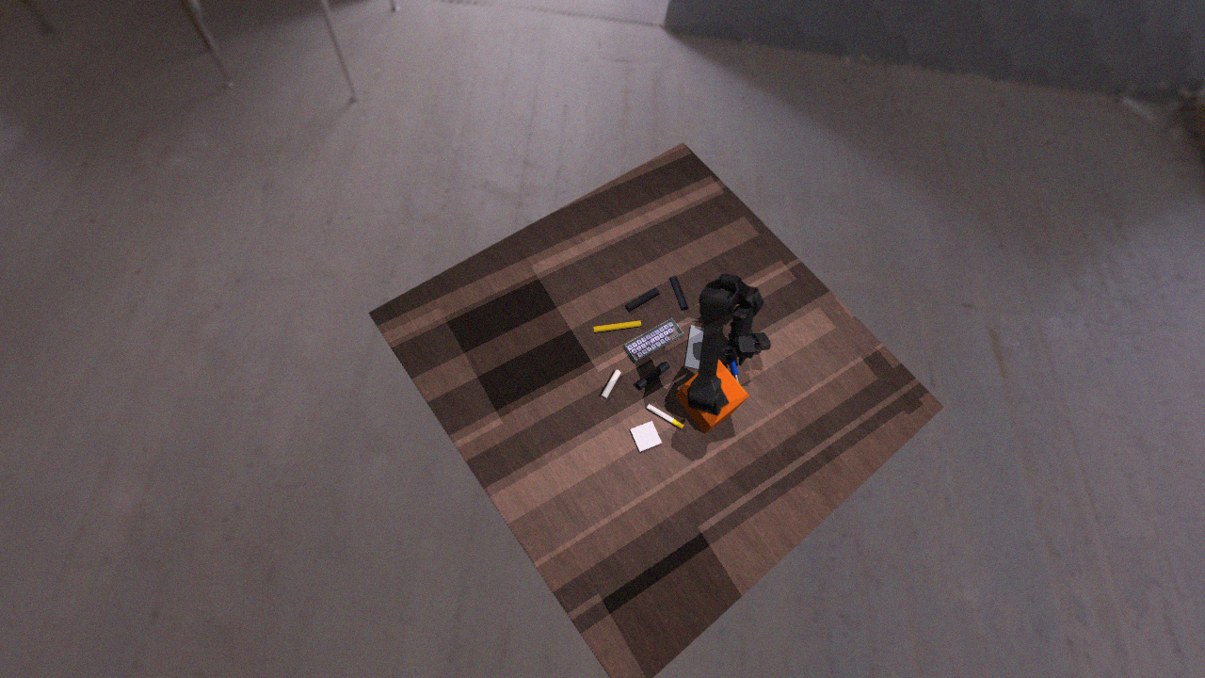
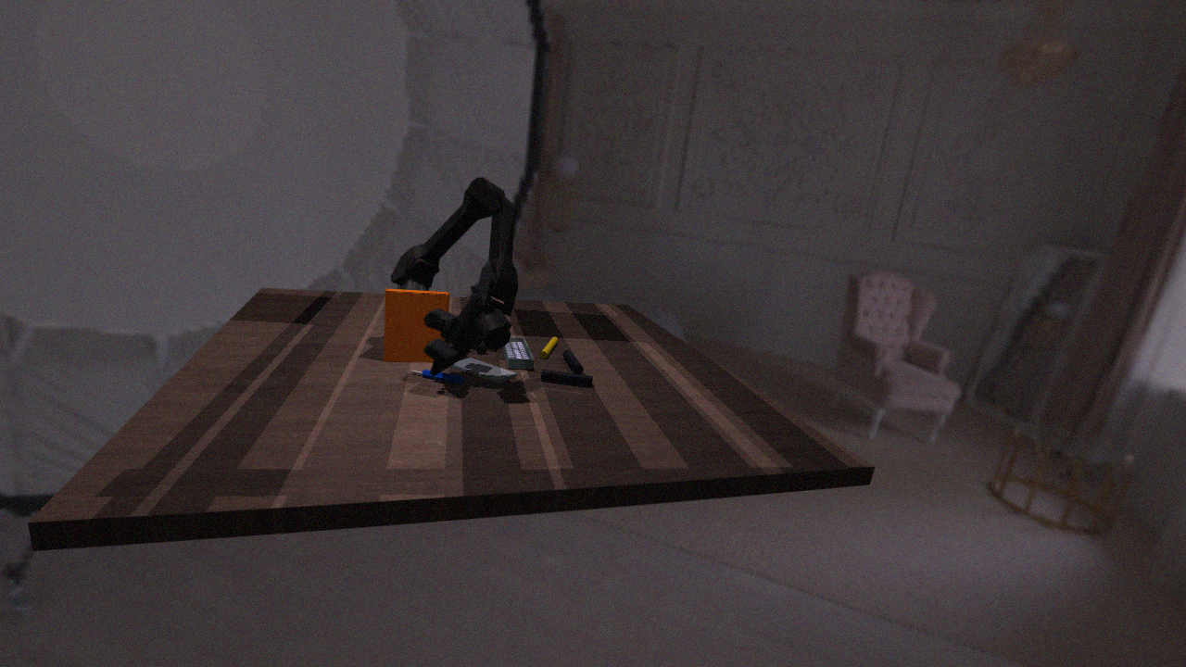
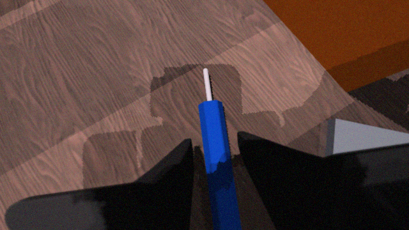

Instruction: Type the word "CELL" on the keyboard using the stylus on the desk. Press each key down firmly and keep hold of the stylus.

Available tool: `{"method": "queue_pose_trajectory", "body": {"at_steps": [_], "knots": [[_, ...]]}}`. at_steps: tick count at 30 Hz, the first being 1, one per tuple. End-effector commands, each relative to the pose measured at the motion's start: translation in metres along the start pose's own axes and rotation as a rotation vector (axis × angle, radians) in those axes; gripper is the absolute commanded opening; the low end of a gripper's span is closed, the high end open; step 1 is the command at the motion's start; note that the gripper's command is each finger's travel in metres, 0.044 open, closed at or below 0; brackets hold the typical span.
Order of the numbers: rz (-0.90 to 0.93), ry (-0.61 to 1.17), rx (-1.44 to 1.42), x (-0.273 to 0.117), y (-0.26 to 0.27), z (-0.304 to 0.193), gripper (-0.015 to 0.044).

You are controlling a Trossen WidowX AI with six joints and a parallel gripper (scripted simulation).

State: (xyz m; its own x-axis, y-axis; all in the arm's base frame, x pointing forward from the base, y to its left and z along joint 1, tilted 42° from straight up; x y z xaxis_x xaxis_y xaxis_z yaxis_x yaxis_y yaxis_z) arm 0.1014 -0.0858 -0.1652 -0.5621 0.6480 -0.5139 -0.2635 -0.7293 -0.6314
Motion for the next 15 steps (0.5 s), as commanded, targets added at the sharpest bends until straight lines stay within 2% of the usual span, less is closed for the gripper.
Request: {"method": "queue_pose_trajectory", "body": {"at_steps": [1, 15], "knots": [[-0.006, -0.003, 0.006, 0.0045, -0.0005, -0.0014, 0.015], [-0.006, -0.003, 0.006, 0.0086, -0.0004, -0.0037, 0.015]]}}
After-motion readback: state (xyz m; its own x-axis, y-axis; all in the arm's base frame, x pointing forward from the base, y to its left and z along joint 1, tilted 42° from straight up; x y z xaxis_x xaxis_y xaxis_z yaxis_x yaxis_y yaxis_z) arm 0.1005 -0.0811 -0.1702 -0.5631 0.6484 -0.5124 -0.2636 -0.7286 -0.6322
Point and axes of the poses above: the point midway between the two fingers, 35 mm back from their tips, its own x axis out along the fingers, its own y axis across the jaws, z = x × y, the point moved 2 cm from there along -x, back along the fingers, and after that the axes turned 4 degrees about -x, right-handed, at the moved point
